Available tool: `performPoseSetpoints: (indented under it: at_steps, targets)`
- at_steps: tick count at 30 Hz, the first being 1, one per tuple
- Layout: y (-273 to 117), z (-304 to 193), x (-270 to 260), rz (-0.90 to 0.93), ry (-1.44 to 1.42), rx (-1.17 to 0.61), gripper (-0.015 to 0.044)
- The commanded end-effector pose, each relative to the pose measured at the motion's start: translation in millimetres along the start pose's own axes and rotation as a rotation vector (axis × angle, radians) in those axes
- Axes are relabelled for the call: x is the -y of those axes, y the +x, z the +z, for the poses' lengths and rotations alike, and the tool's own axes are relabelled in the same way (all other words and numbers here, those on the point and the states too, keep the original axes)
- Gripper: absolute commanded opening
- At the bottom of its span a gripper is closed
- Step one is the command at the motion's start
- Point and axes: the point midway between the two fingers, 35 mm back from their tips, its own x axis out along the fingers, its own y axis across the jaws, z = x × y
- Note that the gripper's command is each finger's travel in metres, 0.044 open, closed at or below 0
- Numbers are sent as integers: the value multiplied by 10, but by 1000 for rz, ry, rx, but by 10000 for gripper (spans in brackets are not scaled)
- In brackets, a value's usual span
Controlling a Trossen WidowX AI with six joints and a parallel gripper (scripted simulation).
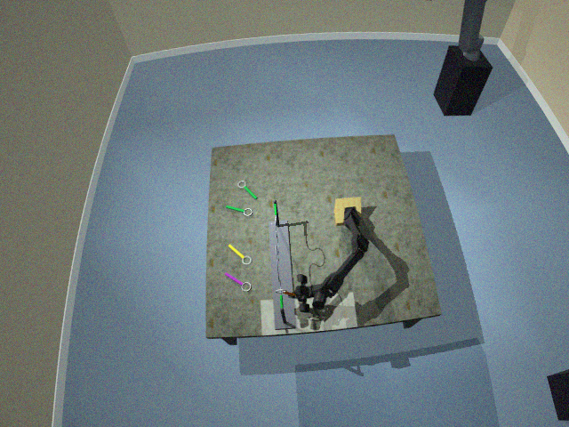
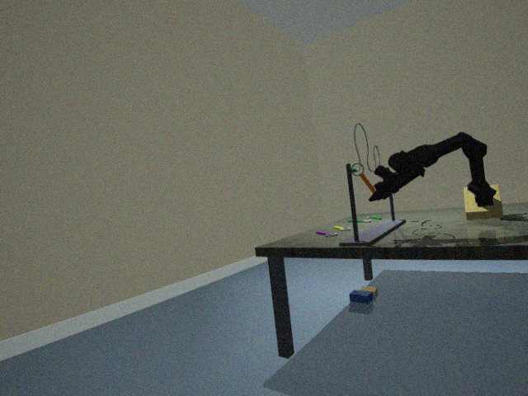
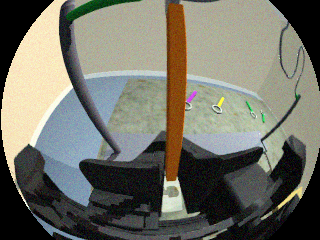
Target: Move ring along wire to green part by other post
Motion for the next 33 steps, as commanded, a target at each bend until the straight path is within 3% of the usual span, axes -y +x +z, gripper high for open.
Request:
performPoseSetpoints:
  at_steps: [1,33]
  targets:
    - [15,-34,97,-24,-37,-14,-150]
    - [-135,250,1035,-346,-614,-10,-150]
